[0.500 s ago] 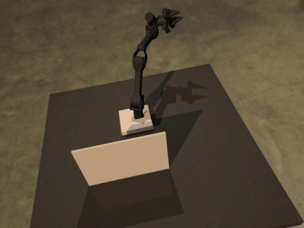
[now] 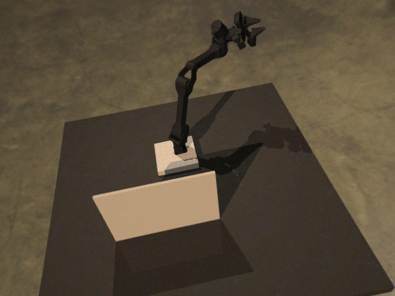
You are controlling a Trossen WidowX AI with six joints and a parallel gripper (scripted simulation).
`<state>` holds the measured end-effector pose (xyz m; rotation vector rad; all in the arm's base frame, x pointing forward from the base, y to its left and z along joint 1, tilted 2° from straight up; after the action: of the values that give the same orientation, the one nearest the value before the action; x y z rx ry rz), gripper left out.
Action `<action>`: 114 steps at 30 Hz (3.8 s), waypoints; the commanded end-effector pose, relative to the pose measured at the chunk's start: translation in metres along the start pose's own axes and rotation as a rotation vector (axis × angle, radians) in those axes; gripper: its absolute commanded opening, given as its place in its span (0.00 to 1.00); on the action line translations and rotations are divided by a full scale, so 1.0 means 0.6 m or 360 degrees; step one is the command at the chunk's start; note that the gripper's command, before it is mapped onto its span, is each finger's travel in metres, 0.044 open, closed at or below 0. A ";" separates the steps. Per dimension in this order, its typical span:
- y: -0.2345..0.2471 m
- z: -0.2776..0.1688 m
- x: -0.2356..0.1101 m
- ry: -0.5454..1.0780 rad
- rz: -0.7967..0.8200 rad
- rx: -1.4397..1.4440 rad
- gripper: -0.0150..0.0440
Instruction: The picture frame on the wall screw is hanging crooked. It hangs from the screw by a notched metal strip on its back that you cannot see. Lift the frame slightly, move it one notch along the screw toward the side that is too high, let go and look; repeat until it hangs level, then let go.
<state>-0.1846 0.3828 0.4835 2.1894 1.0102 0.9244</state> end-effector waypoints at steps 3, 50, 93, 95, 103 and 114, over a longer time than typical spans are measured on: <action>0.056 0.100 0.091 -0.0023 0.0142 -0.0273 0.69; 0.529 0.785 -0.307 -0.1232 -0.0089 -0.1720 0.69; 0.370 0.761 -0.578 -0.1835 -0.0041 -0.1468 0.69; 0.370 0.761 -0.578 -0.1835 -0.0041 -0.1468 0.69; 0.370 0.761 -0.578 -0.1835 -0.0041 -0.1468 0.69; 0.370 0.761 -0.578 -0.1835 -0.0041 -0.1468 0.69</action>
<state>0.0937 -0.1084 0.2403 1.4503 -0.0086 -0.0446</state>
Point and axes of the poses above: the point midway between the two fingers, 35 mm back from their tips, its own x axis out along the fingers, its own y axis across the jaws, z = x × y, the point moved 9 cm from there along -x, back along the fingers, and after that the axes turned 14 degrees about x, right-handed, at the moved point
